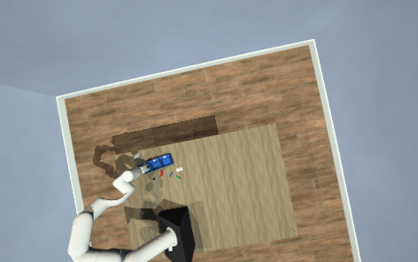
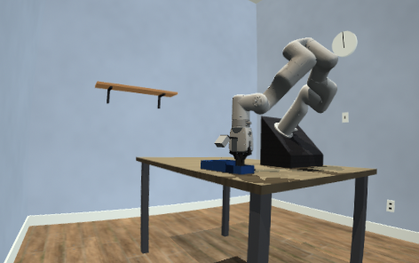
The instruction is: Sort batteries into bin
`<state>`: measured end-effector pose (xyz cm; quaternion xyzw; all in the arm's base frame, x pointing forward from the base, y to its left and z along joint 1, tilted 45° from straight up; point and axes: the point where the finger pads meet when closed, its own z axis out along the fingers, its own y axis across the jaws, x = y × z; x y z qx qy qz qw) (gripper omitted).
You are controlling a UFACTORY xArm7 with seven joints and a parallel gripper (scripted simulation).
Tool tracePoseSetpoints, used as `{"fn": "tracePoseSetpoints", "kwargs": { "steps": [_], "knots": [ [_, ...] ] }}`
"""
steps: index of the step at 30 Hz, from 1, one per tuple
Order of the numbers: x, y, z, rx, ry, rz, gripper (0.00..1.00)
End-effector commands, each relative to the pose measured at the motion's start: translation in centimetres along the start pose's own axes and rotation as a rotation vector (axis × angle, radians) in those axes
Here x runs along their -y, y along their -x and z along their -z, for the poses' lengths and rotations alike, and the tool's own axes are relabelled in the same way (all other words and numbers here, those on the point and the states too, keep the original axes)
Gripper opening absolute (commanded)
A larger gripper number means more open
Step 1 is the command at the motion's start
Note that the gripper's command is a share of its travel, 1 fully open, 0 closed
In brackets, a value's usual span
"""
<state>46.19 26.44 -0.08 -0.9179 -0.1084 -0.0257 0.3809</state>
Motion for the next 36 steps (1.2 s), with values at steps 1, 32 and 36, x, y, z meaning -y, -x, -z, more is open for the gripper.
{"fn": "tracePoseSetpoints", "kwargs": {
  "steps": [1, 32, 36],
  "knots": [
    [-0.1, -0.2, 0.2, -0.004, 0.002, 0.0, 0.07],
    [-0.1, -0.2, 1.7, -0.004, 0.002, 0.0, 0.07],
    [-0.1, -0.2, 2.2, -0.004, 0.002, 0.0, 0.07]
  ]
}}
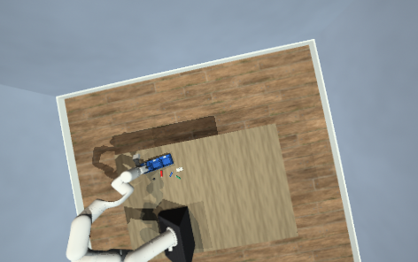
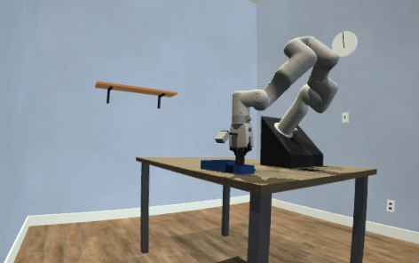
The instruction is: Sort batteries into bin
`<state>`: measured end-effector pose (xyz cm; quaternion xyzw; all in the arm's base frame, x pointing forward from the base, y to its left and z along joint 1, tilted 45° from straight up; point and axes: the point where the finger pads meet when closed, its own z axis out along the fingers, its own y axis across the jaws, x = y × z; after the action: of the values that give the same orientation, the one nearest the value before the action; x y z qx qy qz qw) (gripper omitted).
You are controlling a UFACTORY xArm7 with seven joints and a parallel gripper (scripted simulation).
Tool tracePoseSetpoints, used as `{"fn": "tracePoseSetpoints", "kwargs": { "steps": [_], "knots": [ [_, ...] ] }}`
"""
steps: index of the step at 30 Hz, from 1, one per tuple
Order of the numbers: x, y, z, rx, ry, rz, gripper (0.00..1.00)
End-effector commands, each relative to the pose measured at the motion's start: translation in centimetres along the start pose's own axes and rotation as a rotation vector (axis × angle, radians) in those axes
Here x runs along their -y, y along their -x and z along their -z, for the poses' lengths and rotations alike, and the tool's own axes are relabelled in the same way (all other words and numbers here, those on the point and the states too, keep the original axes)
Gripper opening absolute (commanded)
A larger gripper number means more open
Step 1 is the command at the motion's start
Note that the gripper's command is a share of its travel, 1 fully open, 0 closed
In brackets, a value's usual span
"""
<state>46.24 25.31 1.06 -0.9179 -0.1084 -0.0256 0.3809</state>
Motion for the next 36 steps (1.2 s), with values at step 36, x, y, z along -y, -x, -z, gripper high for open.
{"fn": "tracePoseSetpoints", "kwargs": {
  "steps": [36],
  "knots": [
    [-0.1, -0.1, 16.2, -0.005, 0.002, 0.0, 0.07]
  ]
}}
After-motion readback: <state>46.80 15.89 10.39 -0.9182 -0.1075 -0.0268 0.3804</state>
